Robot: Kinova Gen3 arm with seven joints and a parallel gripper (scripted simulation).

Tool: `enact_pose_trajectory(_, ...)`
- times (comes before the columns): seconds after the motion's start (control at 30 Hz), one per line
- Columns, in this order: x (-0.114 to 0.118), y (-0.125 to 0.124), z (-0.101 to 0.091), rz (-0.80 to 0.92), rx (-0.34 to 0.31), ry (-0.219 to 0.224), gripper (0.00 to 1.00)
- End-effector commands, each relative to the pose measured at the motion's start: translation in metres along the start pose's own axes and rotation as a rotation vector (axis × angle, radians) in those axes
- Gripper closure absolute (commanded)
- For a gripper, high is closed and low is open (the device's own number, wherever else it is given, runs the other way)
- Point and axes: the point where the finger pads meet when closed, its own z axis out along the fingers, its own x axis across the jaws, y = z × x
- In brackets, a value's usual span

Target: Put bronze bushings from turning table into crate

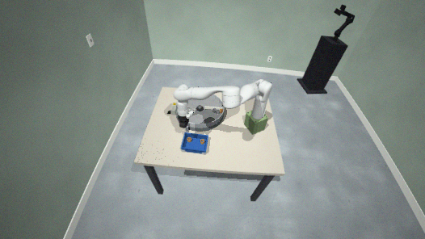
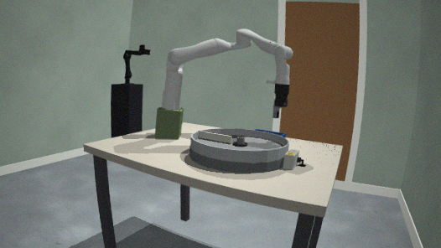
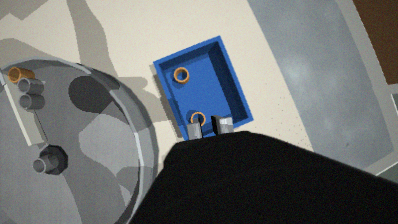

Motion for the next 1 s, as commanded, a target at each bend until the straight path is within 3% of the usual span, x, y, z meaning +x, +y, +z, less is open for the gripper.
enact_pose_trajectory(0.0, 0.0, 0.001, -0.001, 0.0, -0.002, 0.001, 0.58)
enact_pose_trajectory(0.27, 0.0, 0.001, -0.001, 0.0, -0.002, 0.001, 0.58)
enact_pose_trajectory(0.43, -0.05, -0.022, 0.001, -0.019, -0.002, 0.002, 0.6)
enact_pose_trajectory(0.83, -0.05, -0.022, 0.001, -0.019, -0.002, 0.002, 0.6)
enact_pose_trajectory(0.97, -0.09, -0.039, 0.003, -0.033, -0.002, 0.001, 0.6)
